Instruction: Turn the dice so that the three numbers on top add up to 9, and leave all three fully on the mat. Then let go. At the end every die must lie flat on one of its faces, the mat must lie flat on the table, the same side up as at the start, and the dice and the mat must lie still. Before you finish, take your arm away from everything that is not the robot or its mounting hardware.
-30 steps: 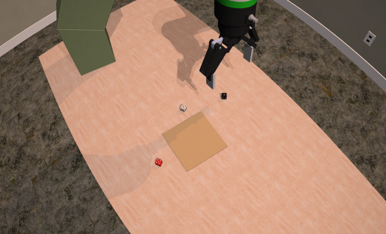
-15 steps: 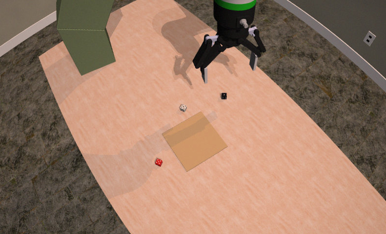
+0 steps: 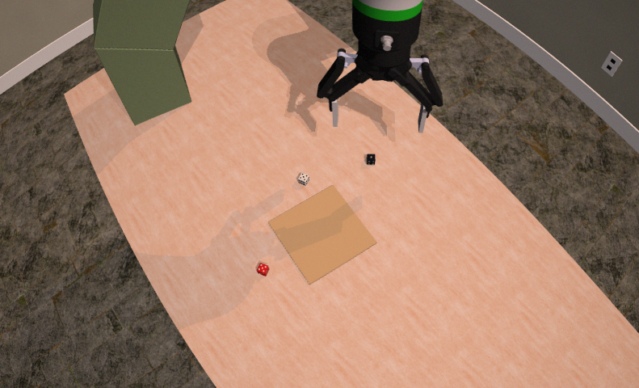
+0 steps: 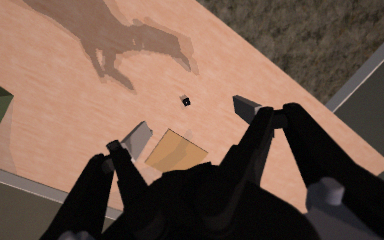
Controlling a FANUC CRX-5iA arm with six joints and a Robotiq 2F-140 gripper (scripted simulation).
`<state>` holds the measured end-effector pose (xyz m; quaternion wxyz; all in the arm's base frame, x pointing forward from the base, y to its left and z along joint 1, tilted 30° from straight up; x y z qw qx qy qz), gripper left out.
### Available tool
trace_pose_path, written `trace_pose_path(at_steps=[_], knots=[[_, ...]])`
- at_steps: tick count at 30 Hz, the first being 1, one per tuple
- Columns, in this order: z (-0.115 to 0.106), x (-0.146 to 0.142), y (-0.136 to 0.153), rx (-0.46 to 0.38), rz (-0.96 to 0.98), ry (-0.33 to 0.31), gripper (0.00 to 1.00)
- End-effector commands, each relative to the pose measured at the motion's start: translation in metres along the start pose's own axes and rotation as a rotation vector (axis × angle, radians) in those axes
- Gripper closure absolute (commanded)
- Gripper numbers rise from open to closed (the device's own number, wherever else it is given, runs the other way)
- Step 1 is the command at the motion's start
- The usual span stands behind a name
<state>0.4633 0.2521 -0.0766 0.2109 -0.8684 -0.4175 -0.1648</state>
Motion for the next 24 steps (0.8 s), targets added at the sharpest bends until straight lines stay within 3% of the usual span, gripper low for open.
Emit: trace_pose_path(at_steps=[1, 24], knots=[[0.0025, 0.0001, -0.0003, -0.01, 0.173, -0.019, 0.0], [0.012, -0.0023, -0.0006, -0.015, 0.778, -0.016, 0.0]])
Point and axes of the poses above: the point where the finger pads meet when closed, its own z axis out along the fingers, its own x axis across the jaws, y = z × x, the point moved 3 cm from there along -z, back along the fingers, and after that the axes turned 2 degrees about -z, right-handed, at the moved point
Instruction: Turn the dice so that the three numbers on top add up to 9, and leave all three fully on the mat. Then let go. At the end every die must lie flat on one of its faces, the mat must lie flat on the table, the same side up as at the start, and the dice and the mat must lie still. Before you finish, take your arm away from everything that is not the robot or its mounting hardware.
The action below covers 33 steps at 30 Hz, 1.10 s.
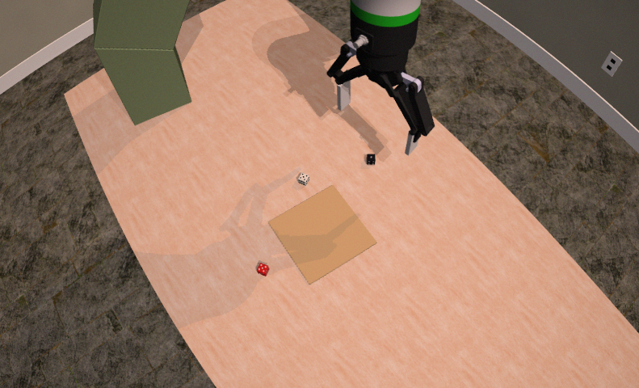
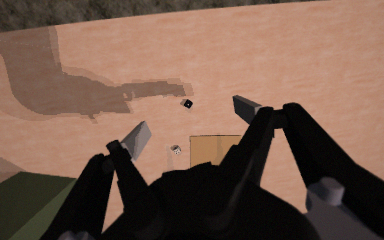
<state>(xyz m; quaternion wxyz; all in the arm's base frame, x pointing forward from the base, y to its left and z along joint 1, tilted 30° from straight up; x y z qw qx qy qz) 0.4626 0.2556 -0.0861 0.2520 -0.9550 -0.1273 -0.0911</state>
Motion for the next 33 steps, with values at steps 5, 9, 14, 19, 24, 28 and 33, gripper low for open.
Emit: trace_pose_path(at_steps=[5, 9, 14, 19, 24, 28, 33], knots=[[0.004, -0.001, 0.0, -0.02, 0.281, -0.009, 0.0], [0.005, -0.001, 0.0, -0.021, 0.364, -0.008, 0.0], [0.008, -0.001, 0.0, -0.021, 0.516, -0.007, 0.0], [0.01, -0.002, 0.001, -0.022, 0.651, -0.005, 0.0], [0.012, -0.002, 0.001, -0.022, 0.763, -0.004, 0.0], [0.013, -0.003, 0.001, -0.023, 0.83, -0.004, 0.0], [0.014, -0.003, 0.001, -0.023, 0.906, -0.003, 0.0]])
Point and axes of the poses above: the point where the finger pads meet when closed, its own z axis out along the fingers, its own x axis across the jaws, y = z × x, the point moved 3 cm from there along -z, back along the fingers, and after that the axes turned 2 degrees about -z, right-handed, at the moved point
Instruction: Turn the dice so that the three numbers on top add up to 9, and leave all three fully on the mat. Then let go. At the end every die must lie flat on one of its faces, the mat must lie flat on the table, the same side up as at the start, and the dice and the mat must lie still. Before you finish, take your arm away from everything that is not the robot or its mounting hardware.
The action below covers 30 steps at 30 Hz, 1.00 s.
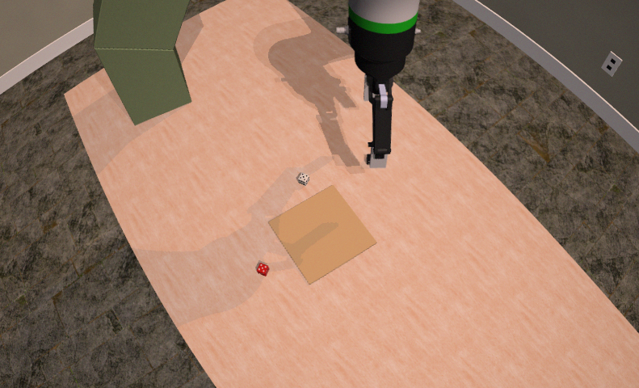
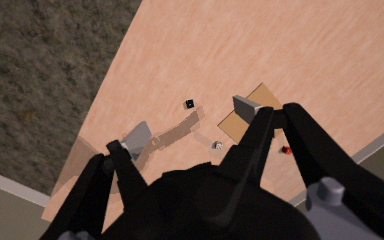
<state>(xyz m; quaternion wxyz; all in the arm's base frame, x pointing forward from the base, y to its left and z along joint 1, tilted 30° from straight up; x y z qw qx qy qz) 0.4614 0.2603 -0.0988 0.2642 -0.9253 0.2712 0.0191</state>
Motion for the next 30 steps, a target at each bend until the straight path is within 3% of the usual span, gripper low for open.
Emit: trace_pose_path(at_steps=[1, 3, 4, 30], knots=[[0.0009, -0.0001, -0.0003, -0.015, 0.074, 0.005, 0.0], [0.001, -0.0001, -0.0002, -0.015, 0.075, 0.005, 0.0], [0.001, -0.0001, -0.0002, -0.015, 0.075, 0.005, 0.81], [0.001, -0.0001, -0.0002, -0.015, 0.075, 0.005, 0.81]])
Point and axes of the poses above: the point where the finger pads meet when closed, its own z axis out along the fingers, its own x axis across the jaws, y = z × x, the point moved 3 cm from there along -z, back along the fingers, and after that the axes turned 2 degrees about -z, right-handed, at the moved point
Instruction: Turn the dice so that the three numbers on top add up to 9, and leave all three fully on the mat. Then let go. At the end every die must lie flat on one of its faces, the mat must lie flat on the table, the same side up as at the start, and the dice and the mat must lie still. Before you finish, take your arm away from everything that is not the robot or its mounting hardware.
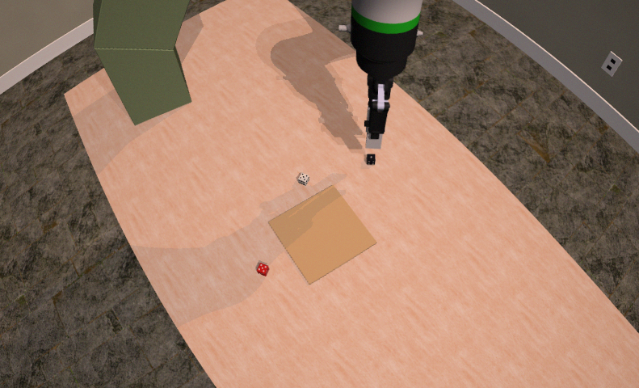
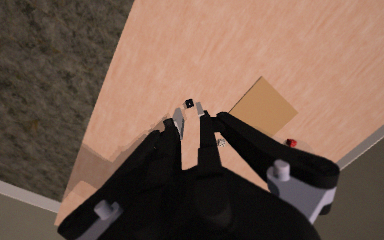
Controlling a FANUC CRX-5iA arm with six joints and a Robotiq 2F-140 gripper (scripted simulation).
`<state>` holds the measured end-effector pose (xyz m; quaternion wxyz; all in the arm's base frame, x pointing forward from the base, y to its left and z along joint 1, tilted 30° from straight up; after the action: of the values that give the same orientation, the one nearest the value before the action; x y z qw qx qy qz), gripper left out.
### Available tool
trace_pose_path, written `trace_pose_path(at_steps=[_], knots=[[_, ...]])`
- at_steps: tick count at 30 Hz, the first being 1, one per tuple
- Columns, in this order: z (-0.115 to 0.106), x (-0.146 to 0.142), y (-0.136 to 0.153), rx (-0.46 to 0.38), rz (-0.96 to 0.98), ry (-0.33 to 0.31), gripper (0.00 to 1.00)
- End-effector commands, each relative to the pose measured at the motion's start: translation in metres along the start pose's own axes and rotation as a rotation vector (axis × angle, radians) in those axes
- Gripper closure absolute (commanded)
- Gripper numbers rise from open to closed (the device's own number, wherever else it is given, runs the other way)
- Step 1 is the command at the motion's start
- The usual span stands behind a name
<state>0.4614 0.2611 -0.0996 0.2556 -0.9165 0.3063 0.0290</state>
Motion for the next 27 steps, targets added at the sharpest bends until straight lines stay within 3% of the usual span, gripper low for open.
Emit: trace_pose_path(at_steps=[1, 27], knots=[[-0.0001, 0.0002, 0.0, 0.0, 0.0, 0.0, 0.81], [0.0084, 0.0002, -0.0001, 0.0, 0.0, 0.0, 0.81]])
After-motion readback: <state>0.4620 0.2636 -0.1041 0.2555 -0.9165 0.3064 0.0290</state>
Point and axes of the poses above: the point where the finger pads meet when closed, its own z axis out along the fingers, its own x axis across the jaws, y = z × x, the point moved 3 cm from there along -z, back along the fingers, and after that the axes turned 2 degrees about -z, right-handed, at the moved point
